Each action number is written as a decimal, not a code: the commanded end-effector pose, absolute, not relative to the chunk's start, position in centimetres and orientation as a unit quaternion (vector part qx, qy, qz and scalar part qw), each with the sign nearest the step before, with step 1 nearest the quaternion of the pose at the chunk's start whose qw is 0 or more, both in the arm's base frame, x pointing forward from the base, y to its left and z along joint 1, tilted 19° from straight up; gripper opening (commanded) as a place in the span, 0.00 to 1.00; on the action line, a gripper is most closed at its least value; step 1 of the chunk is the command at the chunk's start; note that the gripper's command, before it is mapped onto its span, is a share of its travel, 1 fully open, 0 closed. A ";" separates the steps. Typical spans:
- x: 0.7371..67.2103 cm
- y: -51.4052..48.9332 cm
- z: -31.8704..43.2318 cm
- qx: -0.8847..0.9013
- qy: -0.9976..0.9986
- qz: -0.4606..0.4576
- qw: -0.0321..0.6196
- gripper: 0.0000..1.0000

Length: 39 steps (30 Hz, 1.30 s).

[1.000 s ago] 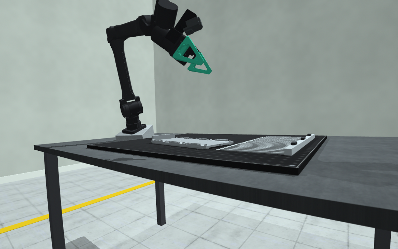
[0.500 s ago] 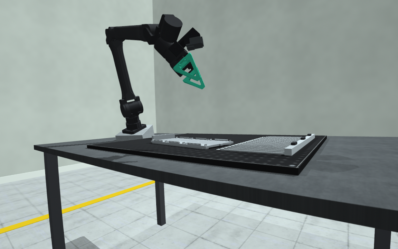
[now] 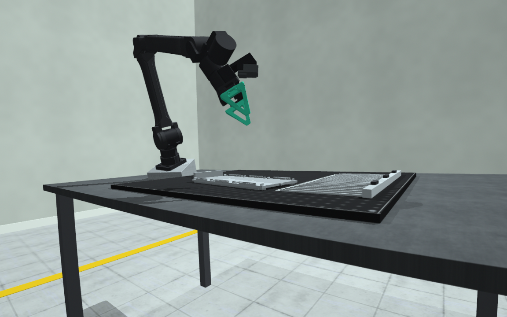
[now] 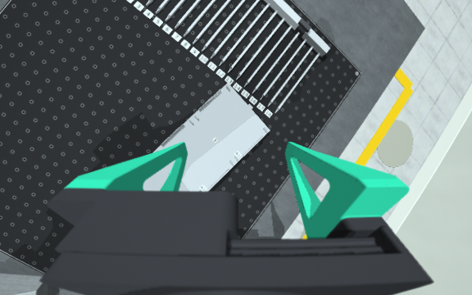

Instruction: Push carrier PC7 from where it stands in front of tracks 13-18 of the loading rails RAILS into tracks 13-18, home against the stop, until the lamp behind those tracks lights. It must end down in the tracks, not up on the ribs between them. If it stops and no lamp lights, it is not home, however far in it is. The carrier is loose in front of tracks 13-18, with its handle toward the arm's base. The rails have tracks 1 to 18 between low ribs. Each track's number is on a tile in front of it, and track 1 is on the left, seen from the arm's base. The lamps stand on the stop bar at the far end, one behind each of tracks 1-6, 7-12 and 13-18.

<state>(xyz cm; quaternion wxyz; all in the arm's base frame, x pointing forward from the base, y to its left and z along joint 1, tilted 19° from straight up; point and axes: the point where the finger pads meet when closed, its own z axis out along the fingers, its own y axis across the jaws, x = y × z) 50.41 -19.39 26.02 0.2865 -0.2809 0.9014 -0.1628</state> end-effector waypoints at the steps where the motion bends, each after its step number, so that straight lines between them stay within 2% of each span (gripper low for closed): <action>1: 48.9 -18.0 27.4 -0.313 0.889 -0.179 0.283 1.00; 3: 48.2 -17.6 26.8 -0.333 0.889 -0.182 0.257 1.00; 6: 48.7 -17.8 28.5 -0.342 0.883 -0.195 0.257 1.00; 8: 47.4 -18.0 26.2 -0.337 0.887 -0.194 0.250 1.00; 12: 45.7 -16.4 24.6 -0.386 0.884 -0.185 0.189 1.00; 16: 44.7 -16.0 23.8 -0.387 0.880 -0.193 0.195 1.00; 20: 42.6 -15.2 22.3 -0.431 0.873 -0.184 0.134 1.00; 25: 41.6 -15.9 21.8 -0.424 0.875 -0.194 0.135 1.00; 29: 39.7 -14.2 20.5 -0.476 0.857 -0.180 0.077 1.00; 33: 38.5 -14.2 19.6 -0.476 0.855 -0.188 0.078 1.00; 37: 36.3 -13.3 18.5 -0.522 0.835 -0.173 0.021 1.00; 39: 35.9 -13.2 18.3 -0.529 0.831 -0.172 0.012 1.00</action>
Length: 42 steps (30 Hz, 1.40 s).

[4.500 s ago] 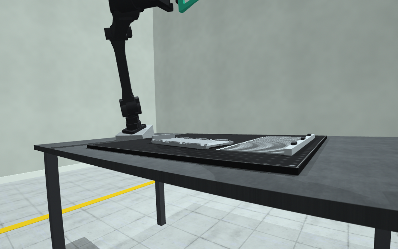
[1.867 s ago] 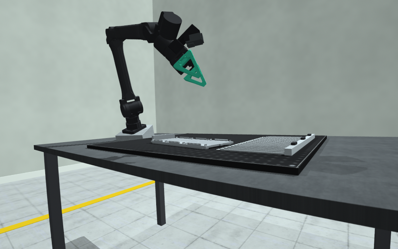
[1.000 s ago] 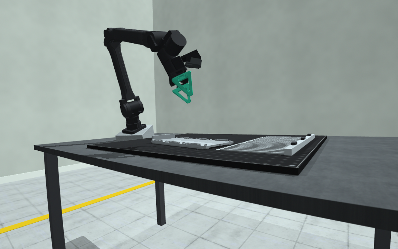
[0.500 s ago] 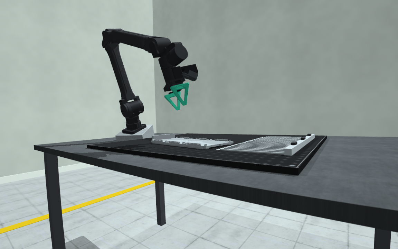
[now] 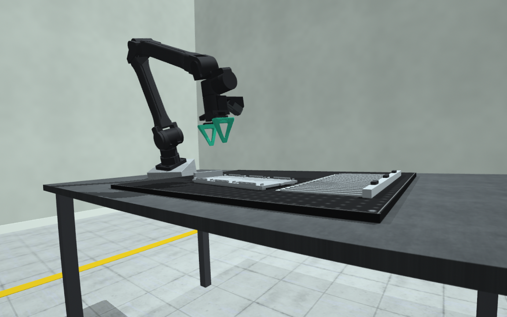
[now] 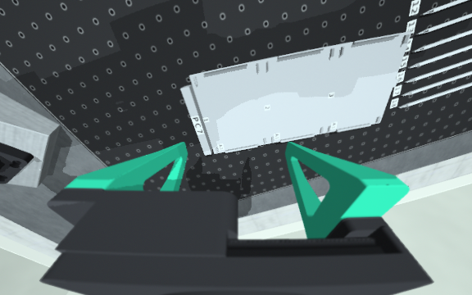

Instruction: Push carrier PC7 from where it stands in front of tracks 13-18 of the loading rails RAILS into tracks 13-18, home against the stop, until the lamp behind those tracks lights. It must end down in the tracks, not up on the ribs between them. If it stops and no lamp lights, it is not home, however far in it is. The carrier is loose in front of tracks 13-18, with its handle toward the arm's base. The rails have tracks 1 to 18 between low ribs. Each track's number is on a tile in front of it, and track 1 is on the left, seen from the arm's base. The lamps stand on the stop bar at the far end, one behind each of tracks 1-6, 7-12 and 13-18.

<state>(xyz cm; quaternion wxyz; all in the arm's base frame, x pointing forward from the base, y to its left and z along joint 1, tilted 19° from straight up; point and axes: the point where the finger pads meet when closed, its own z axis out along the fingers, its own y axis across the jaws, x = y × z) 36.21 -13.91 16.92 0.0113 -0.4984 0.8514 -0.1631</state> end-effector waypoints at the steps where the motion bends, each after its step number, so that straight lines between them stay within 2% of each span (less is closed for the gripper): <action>1: 35.9 -13.2 18.3 -0.529 0.831 -0.172 0.012 1.00; 3: 35.3 -13.9 18.0 -0.517 0.837 -0.181 0.019 1.00; 8: 32.8 -12.5 16.8 -0.575 0.801 -0.161 -0.045 1.00; 13: 31.2 -13.0 16.1 -0.564 0.808 -0.166 -0.042 1.00; 18: 33.1 -12.8 18.4 -0.567 0.802 -0.186 -0.023 1.00; 28: 31.5 -13.3 14.6 -0.566 0.808 -0.157 -0.049 1.00; 42: 31.8 -13.6 12.6 -0.569 0.806 -0.156 -0.047 1.00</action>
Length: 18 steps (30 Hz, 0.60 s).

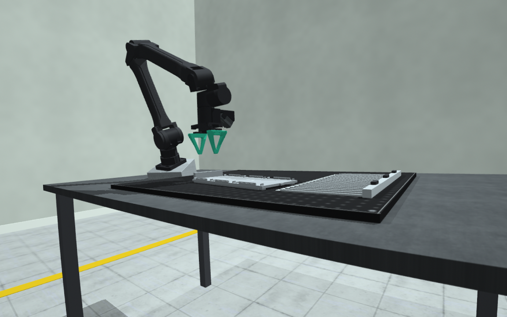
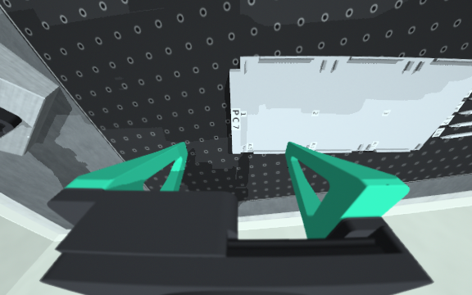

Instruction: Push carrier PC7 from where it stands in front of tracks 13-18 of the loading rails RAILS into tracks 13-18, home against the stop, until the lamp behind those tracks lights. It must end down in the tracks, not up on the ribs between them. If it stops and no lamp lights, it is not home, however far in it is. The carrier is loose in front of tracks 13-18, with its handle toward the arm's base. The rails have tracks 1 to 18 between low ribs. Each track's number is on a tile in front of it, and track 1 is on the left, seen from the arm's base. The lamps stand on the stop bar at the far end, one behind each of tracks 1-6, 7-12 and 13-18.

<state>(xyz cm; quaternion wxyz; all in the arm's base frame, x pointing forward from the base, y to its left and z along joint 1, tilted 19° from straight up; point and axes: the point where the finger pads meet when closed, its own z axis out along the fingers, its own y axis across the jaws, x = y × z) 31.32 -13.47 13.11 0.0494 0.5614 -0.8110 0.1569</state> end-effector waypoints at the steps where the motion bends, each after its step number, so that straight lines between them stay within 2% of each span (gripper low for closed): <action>1: 31.7 -13.8 12.5 0.568 -0.807 0.156 0.047 1.00; 18: 31.9 -14.7 10.1 0.566 -0.808 0.156 0.048 1.00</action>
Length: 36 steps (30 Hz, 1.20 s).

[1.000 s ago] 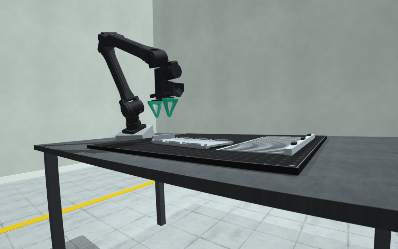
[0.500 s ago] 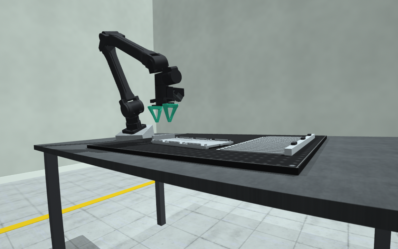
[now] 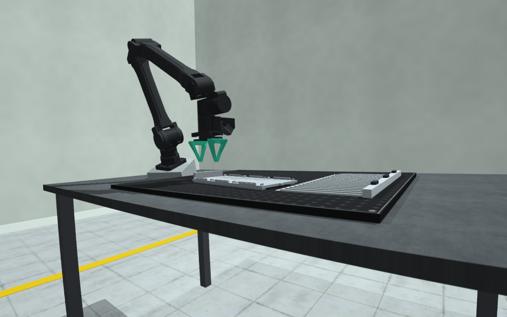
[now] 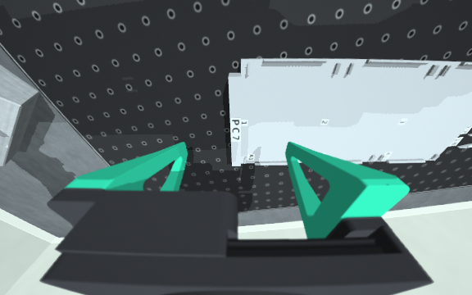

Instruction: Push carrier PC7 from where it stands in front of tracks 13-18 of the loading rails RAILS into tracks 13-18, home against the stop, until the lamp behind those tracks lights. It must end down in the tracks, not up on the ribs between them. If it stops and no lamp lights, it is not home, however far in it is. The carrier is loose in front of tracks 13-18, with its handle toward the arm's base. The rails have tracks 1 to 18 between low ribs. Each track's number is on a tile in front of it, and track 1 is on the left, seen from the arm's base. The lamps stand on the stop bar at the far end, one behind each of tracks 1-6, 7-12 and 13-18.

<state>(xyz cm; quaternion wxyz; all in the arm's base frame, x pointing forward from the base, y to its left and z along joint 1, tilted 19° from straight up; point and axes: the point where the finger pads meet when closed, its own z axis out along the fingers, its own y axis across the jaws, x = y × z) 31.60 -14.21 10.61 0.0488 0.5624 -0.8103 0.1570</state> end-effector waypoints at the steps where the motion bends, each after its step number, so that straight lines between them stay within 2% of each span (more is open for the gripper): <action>1: 31.9 -14.7 9.9 0.566 -0.808 0.156 0.048 1.00; 31: 32.2 -16.0 5.8 0.566 -0.808 0.156 0.049 1.00; 36: 33.2 -15.9 7.1 0.565 -0.807 0.167 0.040 1.00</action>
